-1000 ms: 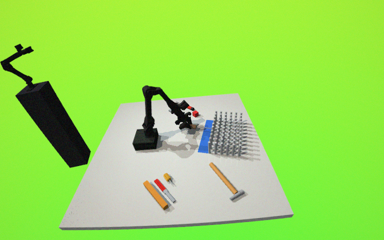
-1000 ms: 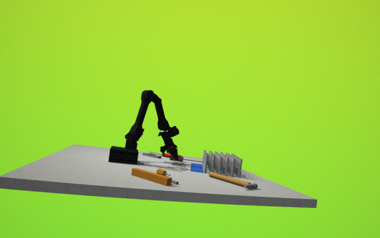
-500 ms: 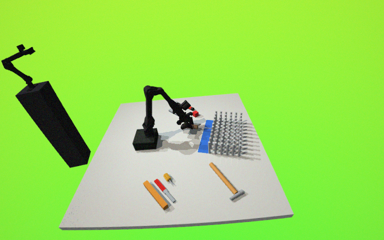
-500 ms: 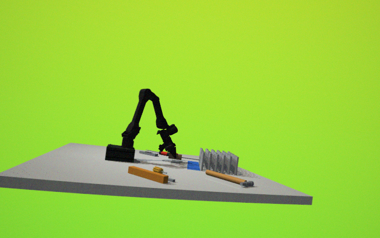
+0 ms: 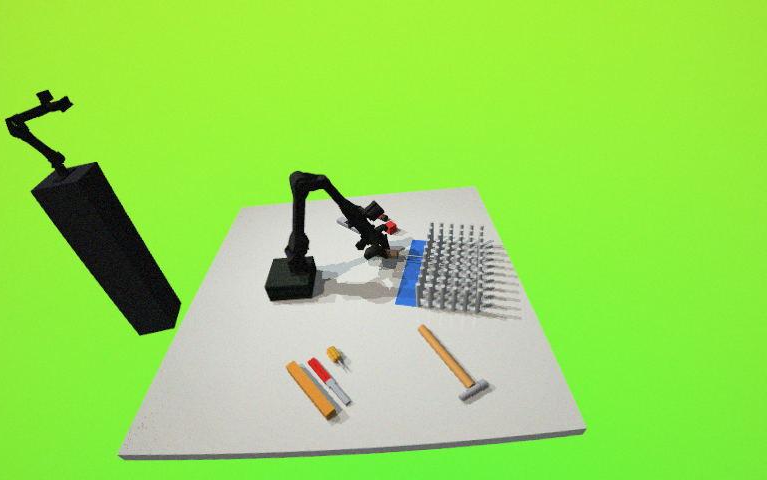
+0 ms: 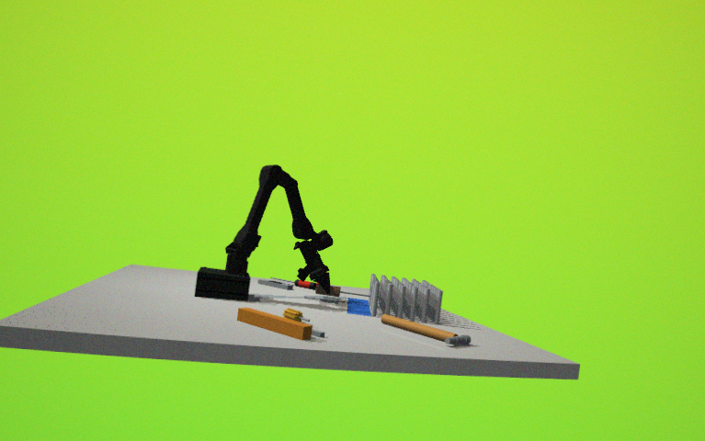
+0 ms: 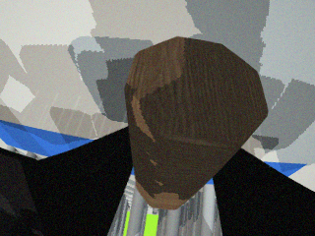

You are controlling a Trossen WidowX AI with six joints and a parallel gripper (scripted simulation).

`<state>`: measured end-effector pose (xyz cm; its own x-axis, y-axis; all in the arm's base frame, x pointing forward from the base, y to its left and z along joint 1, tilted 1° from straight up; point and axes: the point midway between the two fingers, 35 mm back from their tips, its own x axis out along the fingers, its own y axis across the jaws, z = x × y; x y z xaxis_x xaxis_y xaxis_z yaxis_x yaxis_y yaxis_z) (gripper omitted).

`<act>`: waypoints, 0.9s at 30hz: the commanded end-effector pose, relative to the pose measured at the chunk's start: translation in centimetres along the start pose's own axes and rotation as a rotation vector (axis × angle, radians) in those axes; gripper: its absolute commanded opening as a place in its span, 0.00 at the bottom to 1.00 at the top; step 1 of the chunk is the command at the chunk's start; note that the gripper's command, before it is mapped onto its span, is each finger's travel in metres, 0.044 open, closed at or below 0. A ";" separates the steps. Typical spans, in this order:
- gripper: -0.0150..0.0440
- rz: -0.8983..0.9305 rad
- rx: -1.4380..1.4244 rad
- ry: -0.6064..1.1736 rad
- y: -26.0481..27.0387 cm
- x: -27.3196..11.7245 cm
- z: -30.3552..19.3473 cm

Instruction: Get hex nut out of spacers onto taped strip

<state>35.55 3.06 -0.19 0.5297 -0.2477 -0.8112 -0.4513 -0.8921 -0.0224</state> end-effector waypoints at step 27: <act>0.25 -0.007 -0.001 0.010 -0.2 1.3 -2.4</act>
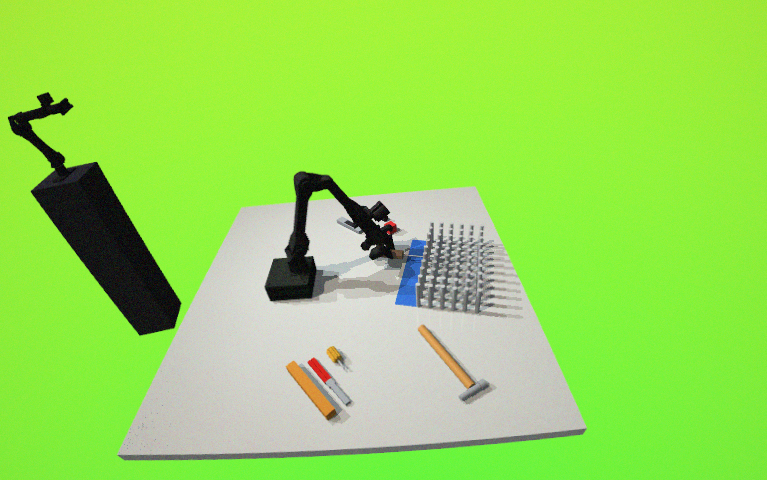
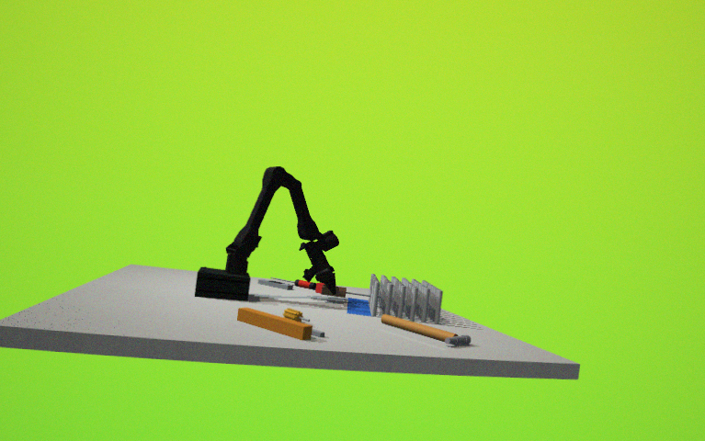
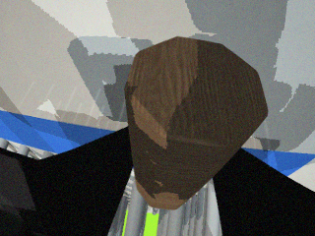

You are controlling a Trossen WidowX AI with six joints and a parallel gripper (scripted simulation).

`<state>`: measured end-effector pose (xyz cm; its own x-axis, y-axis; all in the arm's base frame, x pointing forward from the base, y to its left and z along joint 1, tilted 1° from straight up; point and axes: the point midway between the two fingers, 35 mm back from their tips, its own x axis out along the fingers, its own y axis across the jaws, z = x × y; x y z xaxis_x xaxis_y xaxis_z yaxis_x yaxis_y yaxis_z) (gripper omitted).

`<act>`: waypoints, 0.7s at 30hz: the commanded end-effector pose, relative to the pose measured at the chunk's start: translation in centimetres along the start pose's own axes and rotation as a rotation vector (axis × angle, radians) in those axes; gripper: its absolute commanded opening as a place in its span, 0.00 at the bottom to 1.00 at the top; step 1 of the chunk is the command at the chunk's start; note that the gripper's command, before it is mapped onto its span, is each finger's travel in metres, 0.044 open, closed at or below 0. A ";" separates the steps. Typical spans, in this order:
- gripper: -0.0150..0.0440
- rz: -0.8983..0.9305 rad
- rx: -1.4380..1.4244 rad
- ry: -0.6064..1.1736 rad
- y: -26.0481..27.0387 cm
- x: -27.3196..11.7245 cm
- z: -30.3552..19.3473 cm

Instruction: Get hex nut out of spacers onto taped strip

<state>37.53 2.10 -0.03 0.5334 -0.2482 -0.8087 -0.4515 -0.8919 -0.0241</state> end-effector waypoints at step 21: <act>0.25 -0.005 -0.003 0.007 -0.1 1.0 -1.8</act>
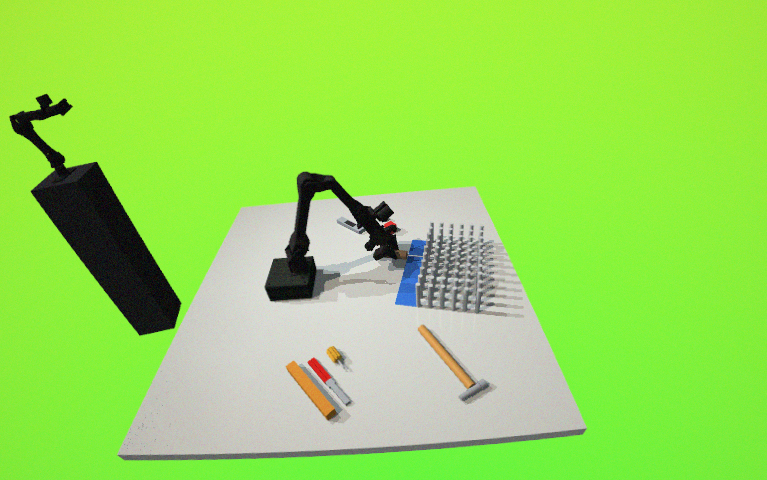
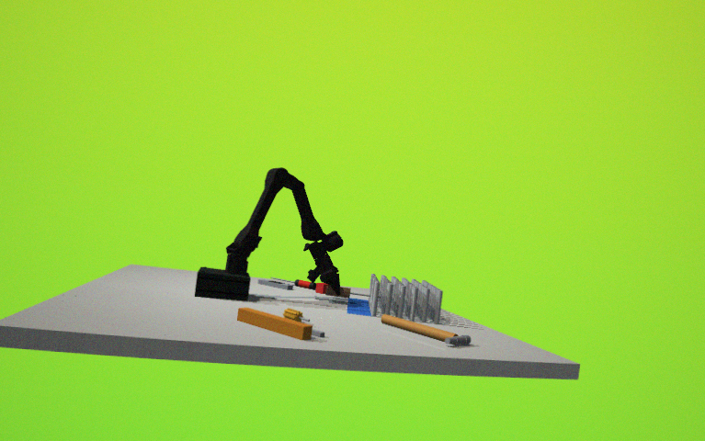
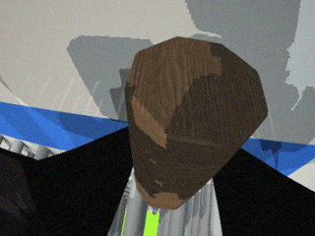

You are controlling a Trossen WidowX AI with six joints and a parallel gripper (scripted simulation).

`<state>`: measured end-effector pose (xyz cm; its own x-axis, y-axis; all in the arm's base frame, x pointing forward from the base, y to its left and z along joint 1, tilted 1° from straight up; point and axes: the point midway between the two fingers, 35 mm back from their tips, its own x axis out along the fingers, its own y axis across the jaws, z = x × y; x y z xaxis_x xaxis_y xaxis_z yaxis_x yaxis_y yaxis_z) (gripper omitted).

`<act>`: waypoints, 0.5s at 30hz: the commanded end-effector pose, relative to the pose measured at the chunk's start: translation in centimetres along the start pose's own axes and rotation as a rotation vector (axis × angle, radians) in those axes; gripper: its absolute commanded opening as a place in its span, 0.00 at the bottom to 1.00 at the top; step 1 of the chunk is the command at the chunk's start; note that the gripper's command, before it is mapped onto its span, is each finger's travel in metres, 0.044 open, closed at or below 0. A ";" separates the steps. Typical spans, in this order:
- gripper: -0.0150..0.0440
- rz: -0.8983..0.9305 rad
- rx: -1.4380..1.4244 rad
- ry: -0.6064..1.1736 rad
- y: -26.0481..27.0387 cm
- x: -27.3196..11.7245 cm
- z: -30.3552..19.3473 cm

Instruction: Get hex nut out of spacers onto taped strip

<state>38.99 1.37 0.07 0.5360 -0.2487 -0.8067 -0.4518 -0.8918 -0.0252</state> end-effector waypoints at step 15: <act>0.25 -0.005 -0.004 0.005 -0.1 0.7 -1.3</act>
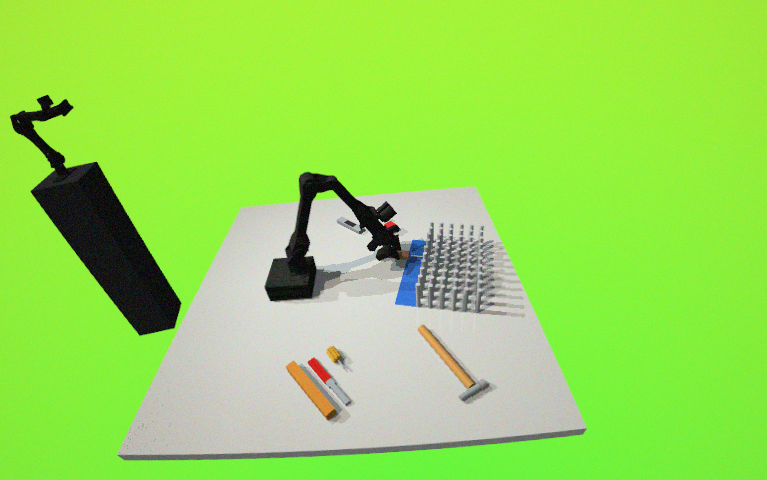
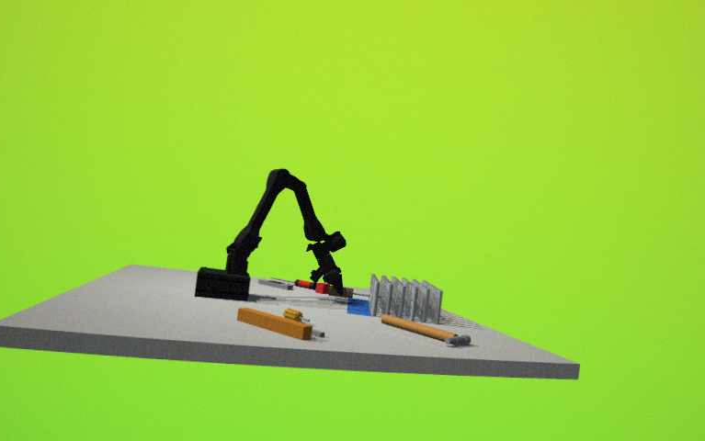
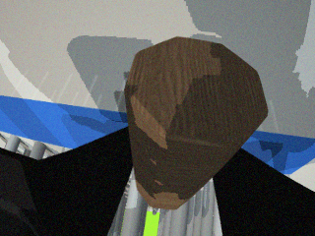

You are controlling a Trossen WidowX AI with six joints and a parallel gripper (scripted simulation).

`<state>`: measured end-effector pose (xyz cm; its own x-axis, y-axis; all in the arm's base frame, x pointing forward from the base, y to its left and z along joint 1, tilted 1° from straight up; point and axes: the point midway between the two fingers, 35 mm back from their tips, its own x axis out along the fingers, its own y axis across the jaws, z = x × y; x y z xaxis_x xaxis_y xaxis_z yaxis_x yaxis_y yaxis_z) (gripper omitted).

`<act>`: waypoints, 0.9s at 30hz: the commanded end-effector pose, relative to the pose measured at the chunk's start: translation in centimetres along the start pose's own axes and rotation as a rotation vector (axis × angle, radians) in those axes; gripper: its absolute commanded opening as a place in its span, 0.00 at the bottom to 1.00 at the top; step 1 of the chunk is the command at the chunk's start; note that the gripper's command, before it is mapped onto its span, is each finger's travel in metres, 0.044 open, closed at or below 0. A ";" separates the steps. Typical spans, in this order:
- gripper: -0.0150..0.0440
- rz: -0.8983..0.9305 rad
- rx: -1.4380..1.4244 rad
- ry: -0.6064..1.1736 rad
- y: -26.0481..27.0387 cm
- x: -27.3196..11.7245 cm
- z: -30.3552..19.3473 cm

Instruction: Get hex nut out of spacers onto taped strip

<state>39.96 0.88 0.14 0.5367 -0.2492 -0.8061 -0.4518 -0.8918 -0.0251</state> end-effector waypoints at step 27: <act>0.25 -0.005 -0.004 0.007 -0.1 1.1 -2.1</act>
<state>41.66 -0.05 0.24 0.5381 -0.2502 -0.8049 -0.4518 -0.8918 -0.0248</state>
